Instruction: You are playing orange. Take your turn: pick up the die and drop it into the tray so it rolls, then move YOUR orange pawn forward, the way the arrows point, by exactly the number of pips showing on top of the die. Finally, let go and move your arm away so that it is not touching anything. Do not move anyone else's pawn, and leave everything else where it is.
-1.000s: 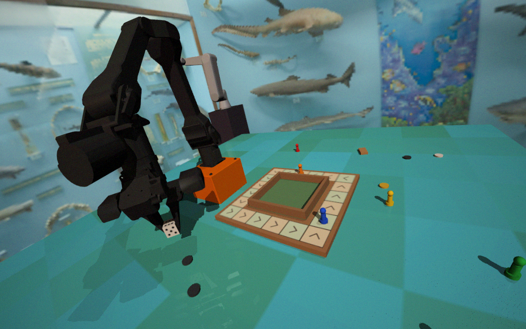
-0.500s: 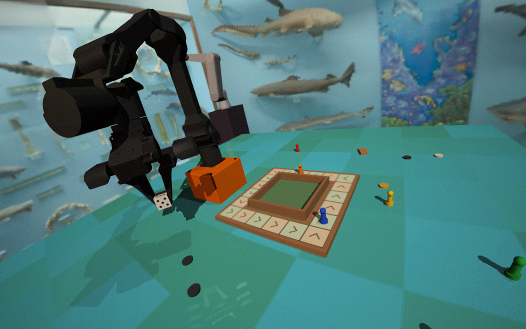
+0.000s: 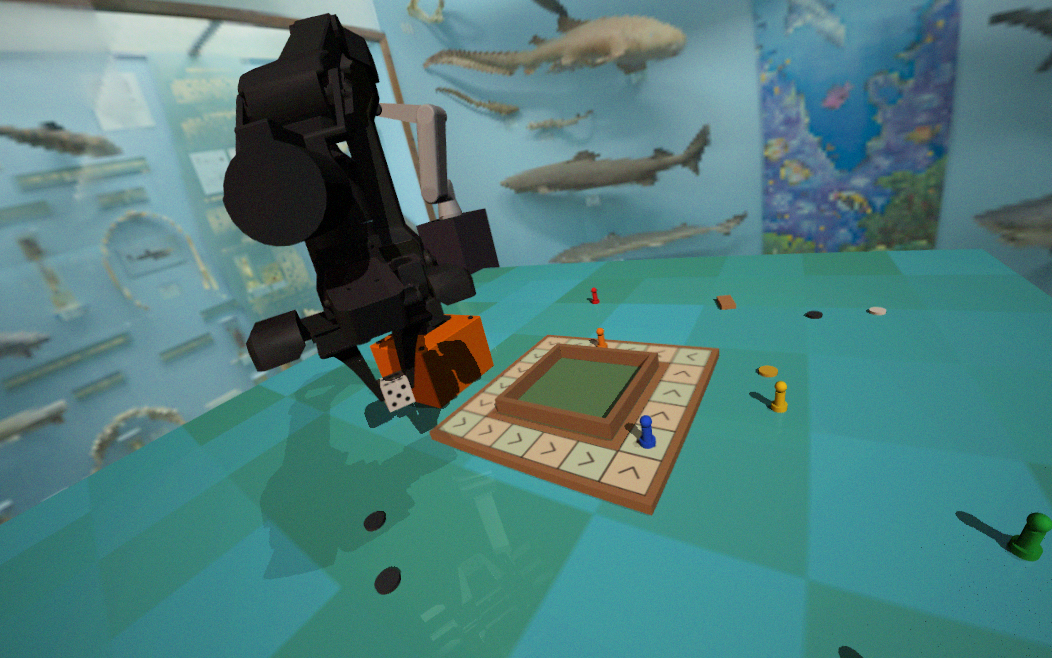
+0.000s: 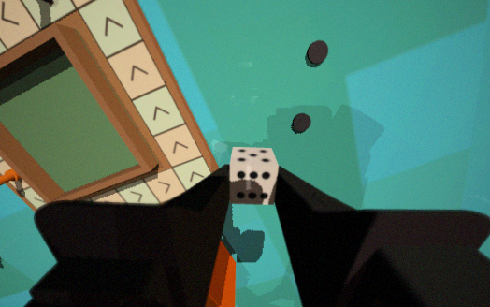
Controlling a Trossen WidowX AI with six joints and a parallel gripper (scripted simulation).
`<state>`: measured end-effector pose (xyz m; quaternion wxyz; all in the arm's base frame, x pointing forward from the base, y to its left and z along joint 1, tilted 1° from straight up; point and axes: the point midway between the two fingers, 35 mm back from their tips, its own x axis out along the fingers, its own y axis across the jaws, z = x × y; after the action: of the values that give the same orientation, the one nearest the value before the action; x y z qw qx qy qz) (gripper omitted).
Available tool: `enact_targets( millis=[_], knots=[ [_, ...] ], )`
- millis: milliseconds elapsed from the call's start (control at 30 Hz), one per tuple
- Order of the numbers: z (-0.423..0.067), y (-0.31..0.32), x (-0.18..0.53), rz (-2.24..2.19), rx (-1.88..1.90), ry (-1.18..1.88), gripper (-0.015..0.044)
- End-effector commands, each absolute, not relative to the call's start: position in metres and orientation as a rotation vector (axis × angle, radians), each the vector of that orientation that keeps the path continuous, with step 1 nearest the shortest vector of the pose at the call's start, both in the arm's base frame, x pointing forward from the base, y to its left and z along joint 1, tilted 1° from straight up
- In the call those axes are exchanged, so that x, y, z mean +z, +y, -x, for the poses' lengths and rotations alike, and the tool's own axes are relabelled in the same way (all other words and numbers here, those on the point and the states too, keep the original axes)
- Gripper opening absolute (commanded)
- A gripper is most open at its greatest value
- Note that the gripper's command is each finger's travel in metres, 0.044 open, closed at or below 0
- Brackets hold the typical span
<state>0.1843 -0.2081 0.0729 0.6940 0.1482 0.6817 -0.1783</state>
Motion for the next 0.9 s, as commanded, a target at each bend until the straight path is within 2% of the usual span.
enact_targets(
  millis=[0, 867],
  knots=[
    [-0.197, -0.194, 0.069, -0.311, -0.373, 1.524, 0.0000],
    [-0.260, -0.090, 0.053, -0.145, -0.174, 1.526, 0.0000]
  ],
)
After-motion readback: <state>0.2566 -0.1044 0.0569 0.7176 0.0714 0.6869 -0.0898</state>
